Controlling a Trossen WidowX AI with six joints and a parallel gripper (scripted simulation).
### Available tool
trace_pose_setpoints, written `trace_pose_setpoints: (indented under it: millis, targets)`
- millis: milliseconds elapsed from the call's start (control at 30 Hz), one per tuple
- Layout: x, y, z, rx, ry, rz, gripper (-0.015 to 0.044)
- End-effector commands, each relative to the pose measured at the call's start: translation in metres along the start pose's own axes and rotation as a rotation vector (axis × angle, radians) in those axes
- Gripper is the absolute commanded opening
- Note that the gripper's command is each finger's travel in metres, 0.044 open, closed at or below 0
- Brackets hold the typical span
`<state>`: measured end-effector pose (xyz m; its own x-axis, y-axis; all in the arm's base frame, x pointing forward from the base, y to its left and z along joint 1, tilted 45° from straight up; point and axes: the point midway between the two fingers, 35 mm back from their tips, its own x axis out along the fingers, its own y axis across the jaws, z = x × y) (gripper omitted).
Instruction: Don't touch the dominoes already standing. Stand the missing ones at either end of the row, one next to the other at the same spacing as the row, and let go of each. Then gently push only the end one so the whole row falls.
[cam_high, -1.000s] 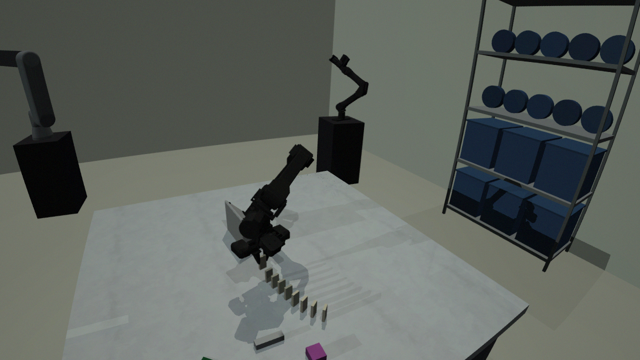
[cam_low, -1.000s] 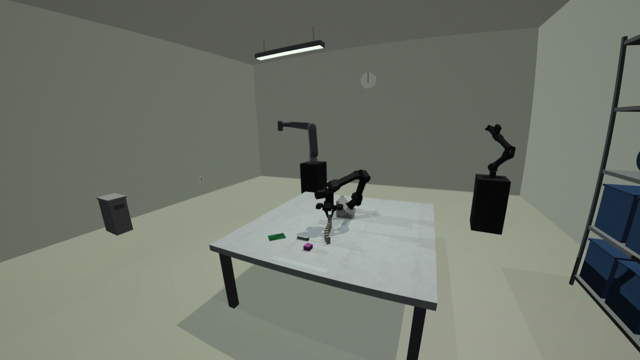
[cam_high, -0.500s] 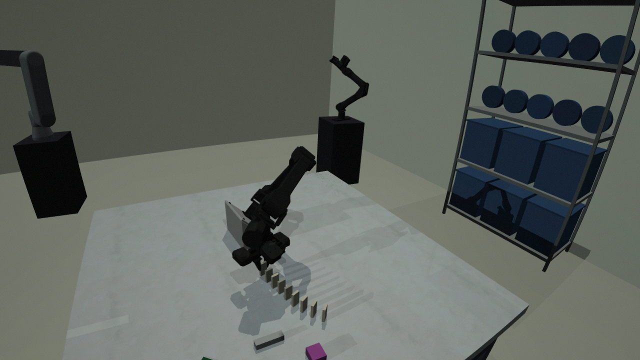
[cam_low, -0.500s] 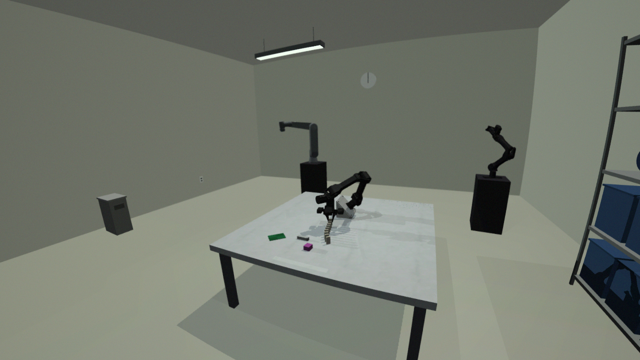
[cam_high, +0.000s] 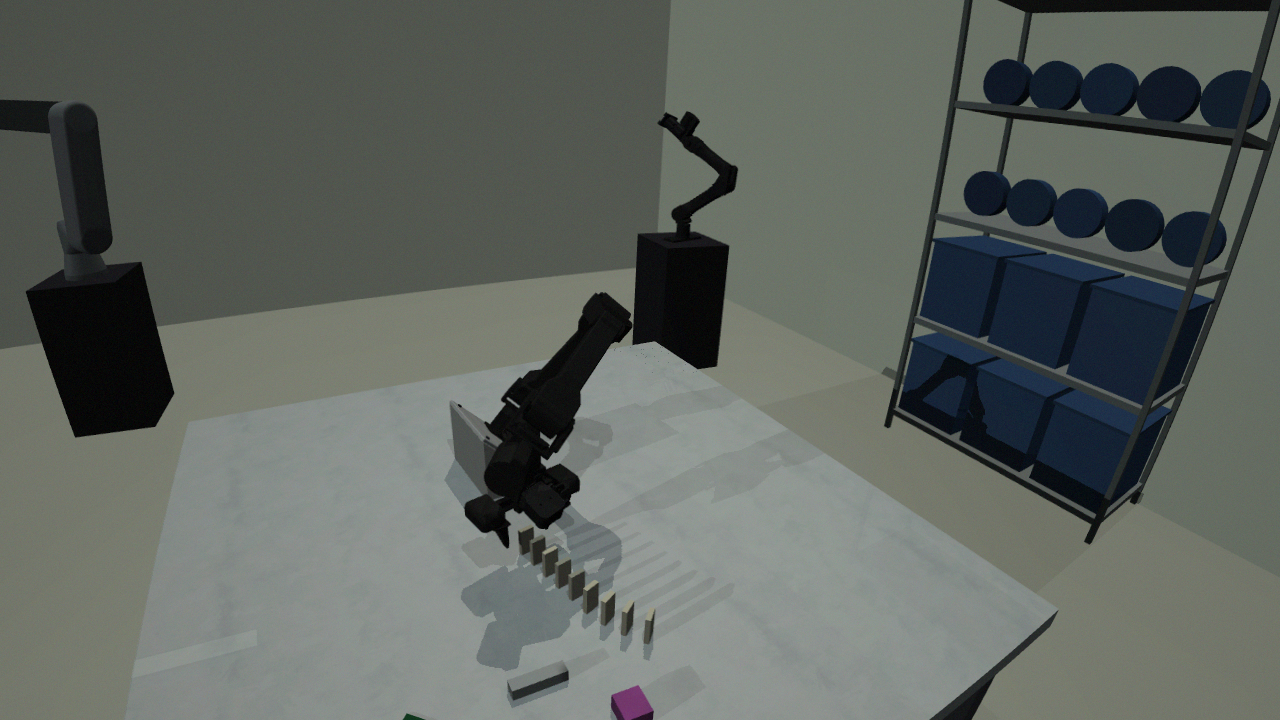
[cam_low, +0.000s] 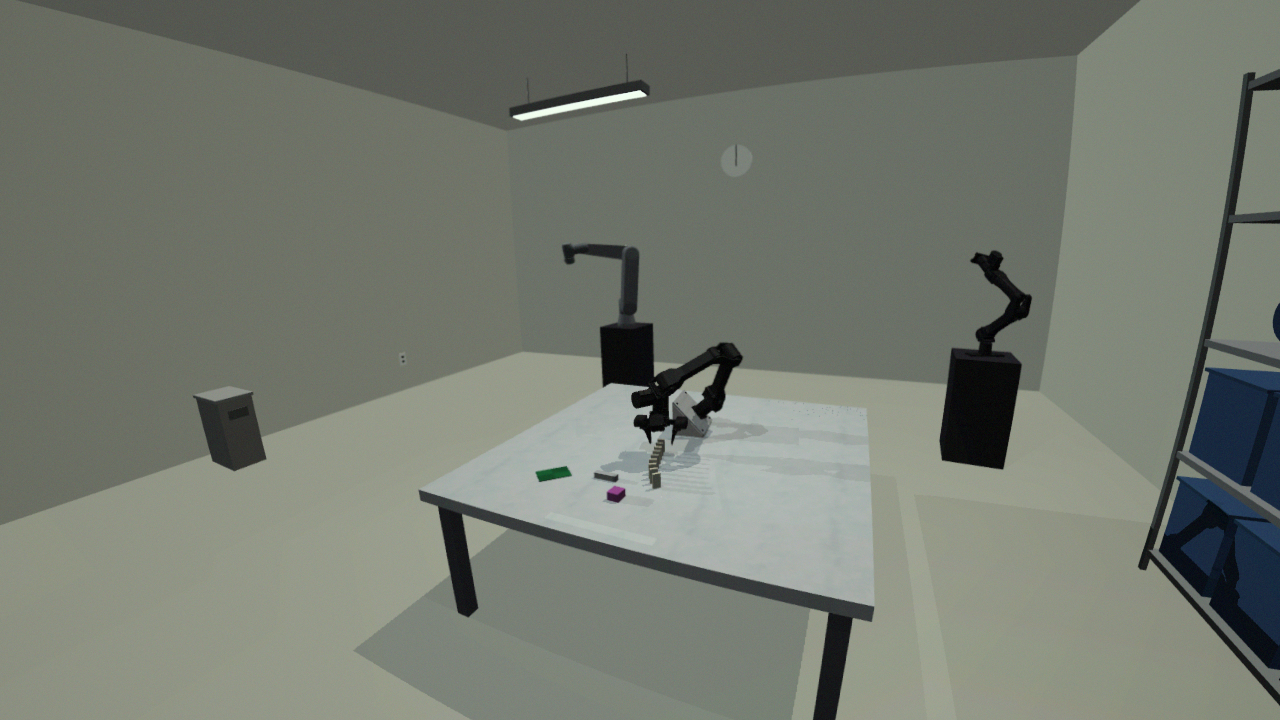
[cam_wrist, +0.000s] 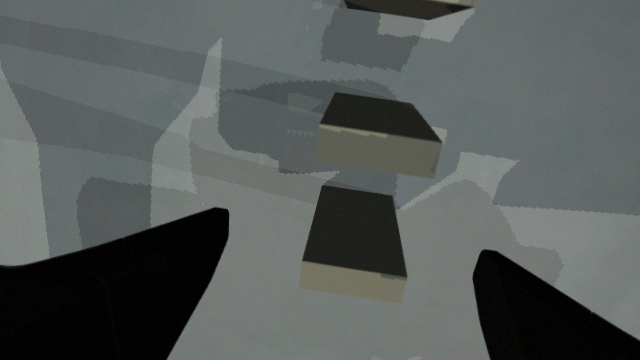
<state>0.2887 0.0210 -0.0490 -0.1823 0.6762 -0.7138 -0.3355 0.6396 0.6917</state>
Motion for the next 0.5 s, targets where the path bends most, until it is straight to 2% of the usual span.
trace_pose_setpoints:
  millis: [0, 100, 367, 467]
  targets:
    - [0.001, 0.000, 0.000, 0.004, -0.001, 0.003, 0.0440]
    - [-0.008, -0.001, 0.002, 0.004, -0.001, 0.001, 0.0440]
    - [-0.122, -0.002, 0.001, 0.002, 0.002, -0.005, 0.0440]
    - [-0.132, -0.001, 0.000, 0.002, 0.002, -0.004, 0.0440]
